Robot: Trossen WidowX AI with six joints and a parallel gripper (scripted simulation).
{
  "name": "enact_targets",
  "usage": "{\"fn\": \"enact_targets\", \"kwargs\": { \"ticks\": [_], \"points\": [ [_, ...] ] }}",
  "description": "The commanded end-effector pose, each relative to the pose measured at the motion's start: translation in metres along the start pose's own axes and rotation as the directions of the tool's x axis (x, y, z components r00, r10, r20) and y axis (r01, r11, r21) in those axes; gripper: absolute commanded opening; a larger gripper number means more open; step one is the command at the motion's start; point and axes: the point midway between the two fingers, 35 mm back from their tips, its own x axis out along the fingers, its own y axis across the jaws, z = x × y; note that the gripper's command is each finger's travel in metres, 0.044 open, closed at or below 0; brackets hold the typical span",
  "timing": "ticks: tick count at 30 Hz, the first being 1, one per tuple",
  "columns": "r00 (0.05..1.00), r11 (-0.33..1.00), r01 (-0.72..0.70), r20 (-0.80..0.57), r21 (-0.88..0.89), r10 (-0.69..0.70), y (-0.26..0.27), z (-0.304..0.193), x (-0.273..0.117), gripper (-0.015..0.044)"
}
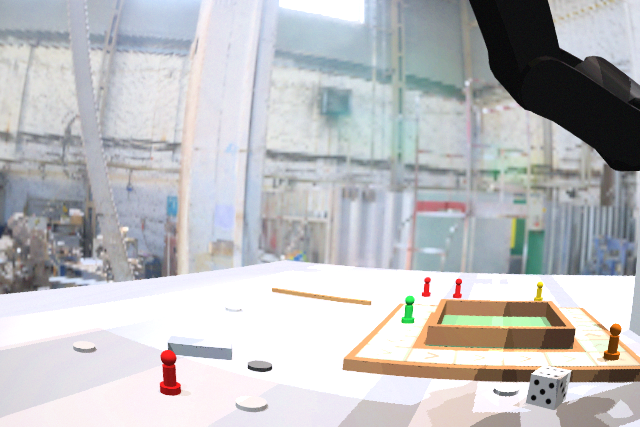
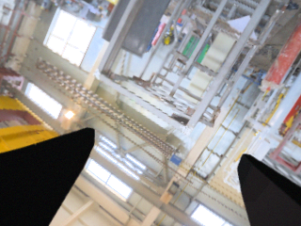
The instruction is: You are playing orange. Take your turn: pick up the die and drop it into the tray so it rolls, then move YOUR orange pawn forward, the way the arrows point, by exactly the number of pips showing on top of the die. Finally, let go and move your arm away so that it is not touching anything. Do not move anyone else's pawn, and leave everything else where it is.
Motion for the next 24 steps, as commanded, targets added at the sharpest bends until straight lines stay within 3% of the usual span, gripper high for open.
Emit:
{"fn": "enact_targets", "kwargs": {
  "ticks": [1,5,12,18,24],
  "points": [
    [1.0,1.0,0.002,-0.005,-0.004,-0.002,-0.001,-0.002,0.001,0.0374],
    [0.991,0.996,0.064,-0.113,-0.068,-0.071,-0.036,-0.048,0.023,0.0275],
    [0.9,0.974,0.188,-0.374,-0.127,-0.223,-0.104,-0.117,0.064,0.0275],
    [0.733,0.941,0.27,-0.591,-0.202,-0.338,-0.168,-0.187,0.07,0.0275],
    [0.499,0.902,0.318,-0.758,-0.292,-0.421,-0.227,-0.255,0.042,0.0275]
  ]
}}
